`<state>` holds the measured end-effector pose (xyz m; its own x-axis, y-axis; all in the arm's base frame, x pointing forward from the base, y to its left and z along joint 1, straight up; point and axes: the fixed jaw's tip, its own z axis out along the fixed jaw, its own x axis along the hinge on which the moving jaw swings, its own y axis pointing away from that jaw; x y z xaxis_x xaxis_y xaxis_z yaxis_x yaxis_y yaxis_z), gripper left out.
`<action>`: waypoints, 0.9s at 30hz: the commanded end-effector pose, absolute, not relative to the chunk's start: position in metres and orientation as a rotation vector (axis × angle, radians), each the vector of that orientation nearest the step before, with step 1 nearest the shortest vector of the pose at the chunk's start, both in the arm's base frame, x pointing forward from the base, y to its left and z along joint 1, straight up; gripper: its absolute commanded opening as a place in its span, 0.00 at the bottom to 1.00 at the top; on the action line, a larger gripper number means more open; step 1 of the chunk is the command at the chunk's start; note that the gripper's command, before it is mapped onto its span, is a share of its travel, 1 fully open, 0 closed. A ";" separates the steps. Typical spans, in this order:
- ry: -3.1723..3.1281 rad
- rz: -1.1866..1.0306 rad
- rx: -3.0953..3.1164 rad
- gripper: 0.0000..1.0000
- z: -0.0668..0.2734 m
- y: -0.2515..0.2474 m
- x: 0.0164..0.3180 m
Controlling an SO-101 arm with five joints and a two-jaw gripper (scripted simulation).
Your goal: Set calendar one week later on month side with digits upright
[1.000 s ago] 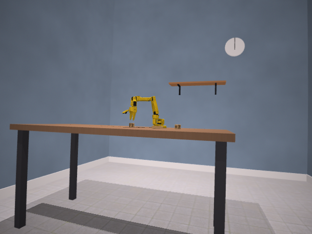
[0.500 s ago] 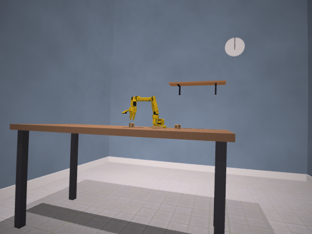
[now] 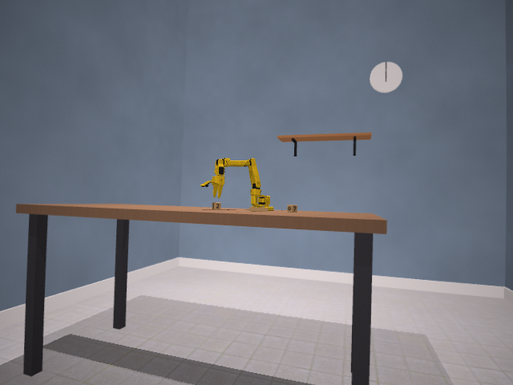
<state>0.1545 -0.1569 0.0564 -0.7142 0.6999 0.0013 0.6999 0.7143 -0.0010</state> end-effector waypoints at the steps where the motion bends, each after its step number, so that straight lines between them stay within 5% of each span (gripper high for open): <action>1: -2.943 0.035 -1.228 0.35 0.062 -0.163 0.159; 27: -2.943 0.035 -1.228 0.35 0.030 -0.165 0.160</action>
